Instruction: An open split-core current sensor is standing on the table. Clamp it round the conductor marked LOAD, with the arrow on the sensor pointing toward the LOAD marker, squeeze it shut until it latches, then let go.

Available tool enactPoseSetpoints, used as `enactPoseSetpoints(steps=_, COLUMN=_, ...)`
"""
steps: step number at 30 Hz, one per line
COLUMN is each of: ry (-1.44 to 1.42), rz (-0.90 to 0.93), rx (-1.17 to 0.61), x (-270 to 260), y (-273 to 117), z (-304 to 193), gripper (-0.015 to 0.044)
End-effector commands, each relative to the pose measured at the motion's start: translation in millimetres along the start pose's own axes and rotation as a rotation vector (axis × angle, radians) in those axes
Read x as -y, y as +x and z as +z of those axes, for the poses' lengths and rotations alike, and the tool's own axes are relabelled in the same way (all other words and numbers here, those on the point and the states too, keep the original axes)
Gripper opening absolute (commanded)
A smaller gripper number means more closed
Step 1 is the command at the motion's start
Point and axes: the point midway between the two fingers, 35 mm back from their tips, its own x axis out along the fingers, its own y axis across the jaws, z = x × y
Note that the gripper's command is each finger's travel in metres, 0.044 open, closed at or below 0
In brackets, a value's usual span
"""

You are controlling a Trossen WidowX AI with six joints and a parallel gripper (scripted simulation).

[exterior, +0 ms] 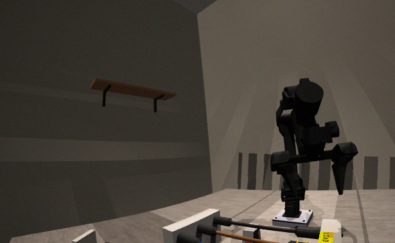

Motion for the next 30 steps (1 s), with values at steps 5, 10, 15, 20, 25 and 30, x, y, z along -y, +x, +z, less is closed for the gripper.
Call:
enactPoseSetpoints(steps=5, ry=-0.005, rz=0.005, rx=-0.002, x=-1.2, y=-0.6, z=1.4, gripper=0.0440)
enactPoseSetpoints(steps=10, ry=-0.003, rz=0.003, rx=-0.004, x=1.2, y=-0.3, z=0.2, gripper=0.0414)
enactPoseSetpoints(steps=15, ry=0.071, rz=-0.045, rx=-0.051, x=57.4, y=3.8, z=-37.2, gripper=0.0294)
enactPoseSetpoints(steps=20, ry=0.165, rz=-0.083, rx=-0.103, x=106.6, y=5.1, z=-91.1, gripper=0.0294)
enactPoseSetpoints(steps=25, ry=0.260, rz=-0.104, rx=-0.144, x=135.9, y=4.9, z=-148.1, gripper=0.0294)
enactPoseSetpoints(steps=30, ry=0.273, rz=-0.106, rx=-0.149, x=138.5, y=5.1, z=-155.9, gripper=0.0294)
